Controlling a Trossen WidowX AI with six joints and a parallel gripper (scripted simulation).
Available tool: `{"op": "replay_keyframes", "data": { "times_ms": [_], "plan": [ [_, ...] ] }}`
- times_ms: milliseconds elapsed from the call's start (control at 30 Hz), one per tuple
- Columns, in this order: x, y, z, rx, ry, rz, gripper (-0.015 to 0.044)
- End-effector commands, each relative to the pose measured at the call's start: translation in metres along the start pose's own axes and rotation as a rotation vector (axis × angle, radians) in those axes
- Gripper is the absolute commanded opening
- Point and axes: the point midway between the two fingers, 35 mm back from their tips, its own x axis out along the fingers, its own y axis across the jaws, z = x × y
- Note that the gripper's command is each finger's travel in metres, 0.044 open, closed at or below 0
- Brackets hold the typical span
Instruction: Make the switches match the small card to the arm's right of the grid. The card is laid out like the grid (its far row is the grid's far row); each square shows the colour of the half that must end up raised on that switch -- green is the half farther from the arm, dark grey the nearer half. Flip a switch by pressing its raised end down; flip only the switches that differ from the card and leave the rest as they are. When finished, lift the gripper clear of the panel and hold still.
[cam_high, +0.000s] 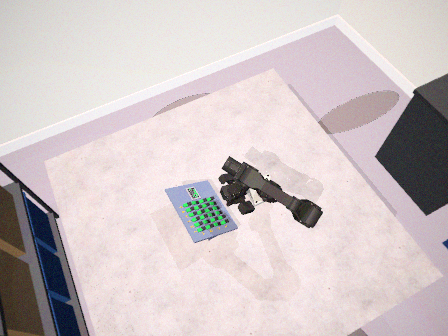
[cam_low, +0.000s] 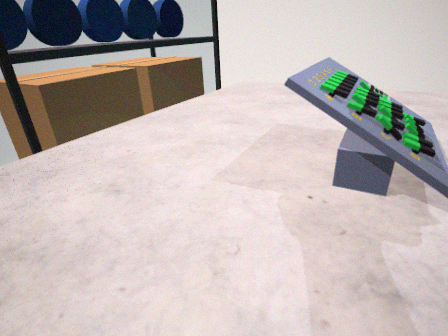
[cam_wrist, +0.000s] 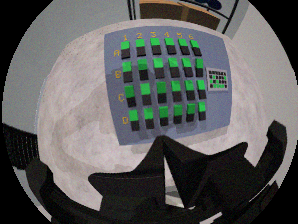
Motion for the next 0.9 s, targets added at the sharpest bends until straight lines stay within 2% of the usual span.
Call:
{"op": "replay_keyframes", "data": {
  "times_ms": [0,100,233,867],
  "plan": [
    [0.003,0.009,-0.009,0.007,0.002,0.003,0.0000],
    [0.009,0.009,-0.009,0.007,-0.002,-0.001,0.0000],
    [0.036,0.010,-0.009,0.006,-0.025,0.003,0.0000],
    [0.058,0.010,-0.009,0.005,-0.027,0.004,0.0000]
  ]
}}
